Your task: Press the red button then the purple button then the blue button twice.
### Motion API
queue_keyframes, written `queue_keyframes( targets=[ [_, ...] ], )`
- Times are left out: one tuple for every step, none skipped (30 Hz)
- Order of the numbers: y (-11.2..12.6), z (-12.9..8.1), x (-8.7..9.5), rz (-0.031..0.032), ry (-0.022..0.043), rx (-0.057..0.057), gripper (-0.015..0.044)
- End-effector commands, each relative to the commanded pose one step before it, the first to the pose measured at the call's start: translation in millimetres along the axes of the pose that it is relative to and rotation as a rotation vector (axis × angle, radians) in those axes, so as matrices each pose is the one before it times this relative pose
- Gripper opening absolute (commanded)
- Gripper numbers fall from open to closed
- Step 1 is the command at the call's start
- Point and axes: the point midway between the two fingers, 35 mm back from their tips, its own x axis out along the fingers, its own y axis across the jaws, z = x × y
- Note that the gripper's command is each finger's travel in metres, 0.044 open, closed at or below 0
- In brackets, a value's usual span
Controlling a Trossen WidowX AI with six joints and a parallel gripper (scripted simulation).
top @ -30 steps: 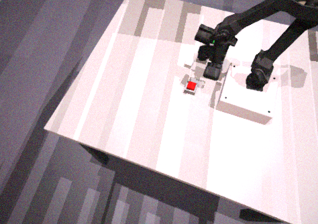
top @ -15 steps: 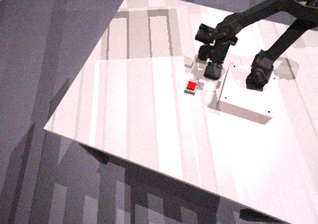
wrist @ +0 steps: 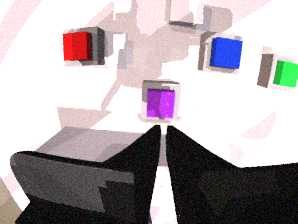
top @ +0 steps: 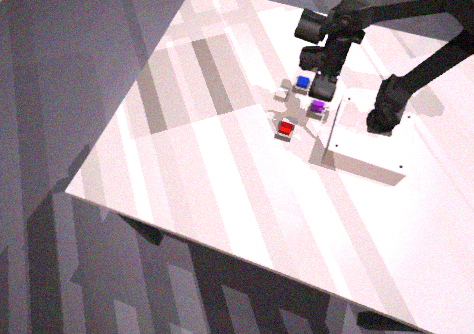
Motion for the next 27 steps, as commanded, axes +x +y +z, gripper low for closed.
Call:
queue_keyframes(
  targets=[
    [0.3,-3.16,-15.5,-0.00394,0.00823,0.0014,0.002],
    [0.0,0.0,0.0,0.0,0.0,0.0,0.002],
    [0.0,0.0,0.0,0.0,0.0,0.0,0.002],
    [-1.3,1.69,-0.34,-0.00006,-0.00015,0.0,0.002],
    [-4.01,5.05,-0.92,-0.00021,-0.00045,0.0,0.002],
    [-7.08,8.31,-1.24,-0.00042,-0.00072,0.0001,0.002],
    [-9.71,10.31,-1.03,-0.00068,-0.00085,0.0001,0.002],
    [-10.57,10.02,-0.42,-0.00084,-0.00077,0.0001,0.002],
    [-11.36,9.6,0.21,-0.00098,-0.00067,0.0001,0.002],
    [-12.04,9.05,0.84,-0.00112,-0.00056,0.0001,0.002],
    [-10.0,6.74,1.11,-0.00097,-0.00035,0.0001,0.002],
    [-6.2,3.86,0.86,-0.00062,-0.00017,0.0,0.002],
    [-2.1,1.26,0.32,-0.00021,-0.00005,0.0,0.002],
    [0.0,0.0,0.0,0.0,0.0,0.0,0.002],
    [0.0,0.0,0.0,0.0,0.0,0.0,0.002],
    [0.0,0.0,0.0,0.0,0.0,0.0,0.002],
    [0.0,0.0,0.0,0.0,0.0,0.0,0.002],
    [0.0,0.0,0.0,0.0,0.0,0.0,0.002],
    [0.0,0.0,0.0,0.0,0.0,0.0,0.002],
    [0.0,0.0,0.0,0.0,0.0,0.0,0.002],
    [-0.11,0.29,2.59,-0.00002,-0.00001,0.0,0.002],
    [-0.26,0.72,7.76,-0.00006,-0.00002,0.0,0.002],
    [-0.26,0.68,12.84,-0.00008,0.00001,0.0,0.002],
    [0.01,-0.07,16.33,-0.00007,0.0001,0.0,0.002],
    [0.27,-0.77,12.48,-0.00003,0.00014,0.0,0.002],
    [0.27,-0.75,7.39,-0.00001,0.00011,0.0,0.002],
    [0.11,-0.3,2.44,0.0,0.00004,0.0,0.002]
  ],
)
